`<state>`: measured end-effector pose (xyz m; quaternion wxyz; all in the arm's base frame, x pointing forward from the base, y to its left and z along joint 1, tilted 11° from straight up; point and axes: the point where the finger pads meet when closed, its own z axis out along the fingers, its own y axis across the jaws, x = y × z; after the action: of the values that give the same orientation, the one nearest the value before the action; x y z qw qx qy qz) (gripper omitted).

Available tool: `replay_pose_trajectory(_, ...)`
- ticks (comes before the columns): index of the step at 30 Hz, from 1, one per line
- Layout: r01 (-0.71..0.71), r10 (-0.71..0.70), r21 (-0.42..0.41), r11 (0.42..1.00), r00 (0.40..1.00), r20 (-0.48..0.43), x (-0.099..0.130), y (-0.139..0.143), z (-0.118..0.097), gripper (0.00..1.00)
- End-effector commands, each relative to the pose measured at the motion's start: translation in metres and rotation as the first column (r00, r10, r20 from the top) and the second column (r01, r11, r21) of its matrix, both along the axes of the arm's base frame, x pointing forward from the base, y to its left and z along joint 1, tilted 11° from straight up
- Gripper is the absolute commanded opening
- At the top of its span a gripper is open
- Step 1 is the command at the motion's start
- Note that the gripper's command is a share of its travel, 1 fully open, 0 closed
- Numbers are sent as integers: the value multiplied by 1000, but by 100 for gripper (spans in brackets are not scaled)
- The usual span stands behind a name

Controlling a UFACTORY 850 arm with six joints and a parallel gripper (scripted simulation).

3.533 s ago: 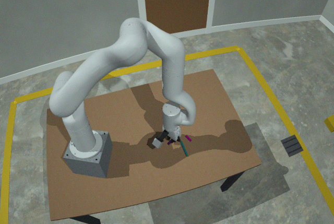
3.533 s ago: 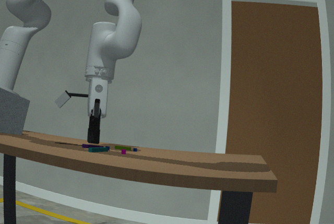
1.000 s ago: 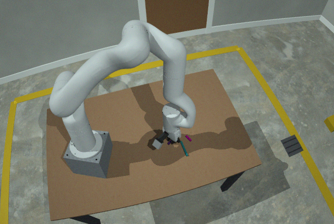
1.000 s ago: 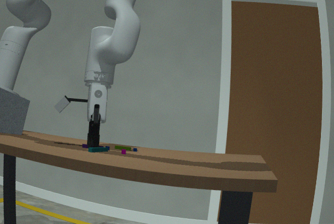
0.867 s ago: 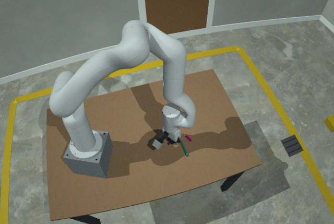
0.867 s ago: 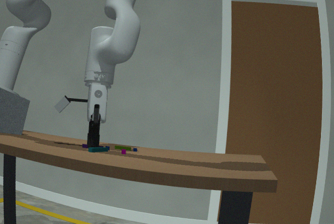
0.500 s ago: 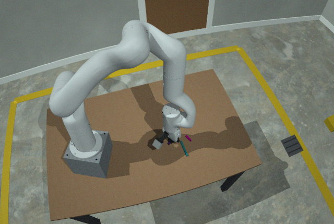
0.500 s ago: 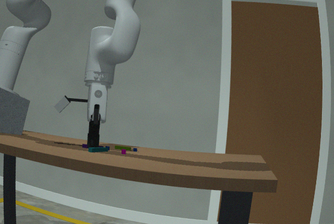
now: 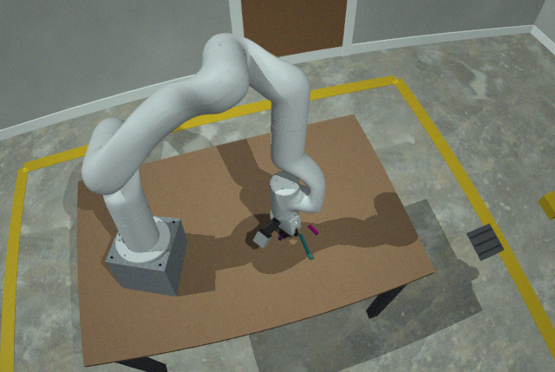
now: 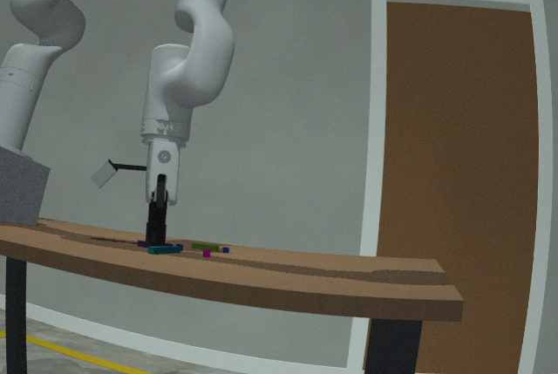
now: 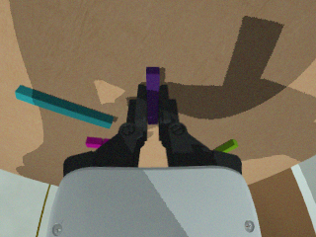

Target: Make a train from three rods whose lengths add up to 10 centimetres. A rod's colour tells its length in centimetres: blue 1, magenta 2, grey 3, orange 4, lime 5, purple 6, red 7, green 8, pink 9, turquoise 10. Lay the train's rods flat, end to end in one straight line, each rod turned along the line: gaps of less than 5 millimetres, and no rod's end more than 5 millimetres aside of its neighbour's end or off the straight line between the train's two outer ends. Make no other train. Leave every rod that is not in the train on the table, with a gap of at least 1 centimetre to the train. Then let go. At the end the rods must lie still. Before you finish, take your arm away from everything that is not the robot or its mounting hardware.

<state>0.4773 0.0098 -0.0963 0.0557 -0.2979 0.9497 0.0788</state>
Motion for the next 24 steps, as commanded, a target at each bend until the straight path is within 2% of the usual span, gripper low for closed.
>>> replay_pose_trajectory(1,0,0,0,1000,1000,1,1,0,1,4)
replay_pose_trajectory(15,0,0,0,1000,1000,1,1,-1,4,4)
replay_pose_trajectory(24,0,0,0,1000,1000,1,-2,-8,41,4)
